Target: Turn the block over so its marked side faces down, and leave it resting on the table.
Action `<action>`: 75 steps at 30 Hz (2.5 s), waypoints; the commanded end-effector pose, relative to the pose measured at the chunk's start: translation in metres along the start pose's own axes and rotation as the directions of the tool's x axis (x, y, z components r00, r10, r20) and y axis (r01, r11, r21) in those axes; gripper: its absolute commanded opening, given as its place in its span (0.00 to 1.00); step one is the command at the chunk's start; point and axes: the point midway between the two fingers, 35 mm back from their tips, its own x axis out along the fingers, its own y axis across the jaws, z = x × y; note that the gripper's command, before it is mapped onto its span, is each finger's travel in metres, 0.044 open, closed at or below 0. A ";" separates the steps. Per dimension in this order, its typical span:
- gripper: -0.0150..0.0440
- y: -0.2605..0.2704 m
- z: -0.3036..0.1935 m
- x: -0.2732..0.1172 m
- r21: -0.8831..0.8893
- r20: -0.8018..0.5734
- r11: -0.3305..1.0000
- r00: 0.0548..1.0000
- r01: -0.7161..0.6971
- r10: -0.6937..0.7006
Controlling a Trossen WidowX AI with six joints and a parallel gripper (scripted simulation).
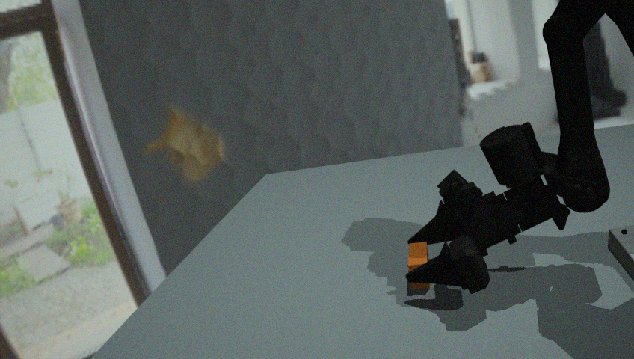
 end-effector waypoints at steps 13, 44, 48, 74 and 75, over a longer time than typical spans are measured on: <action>1.00 -0.008 0.029 0.010 -0.037 -0.222 0.999 0.975 0.017 -0.025; 1.00 -0.001 0.069 -0.034 0.007 -0.640 1.000 0.768 -0.002 0.007; 1.00 -0.002 0.078 -0.025 0.010 -0.729 1.000 0.685 0.000 0.007; 1.00 -0.001 0.069 -0.007 0.003 -0.932 1.000 0.362 -0.004 0.005; 1.00 -0.001 0.069 -0.007 0.003 -0.932 1.000 0.362 -0.004 0.005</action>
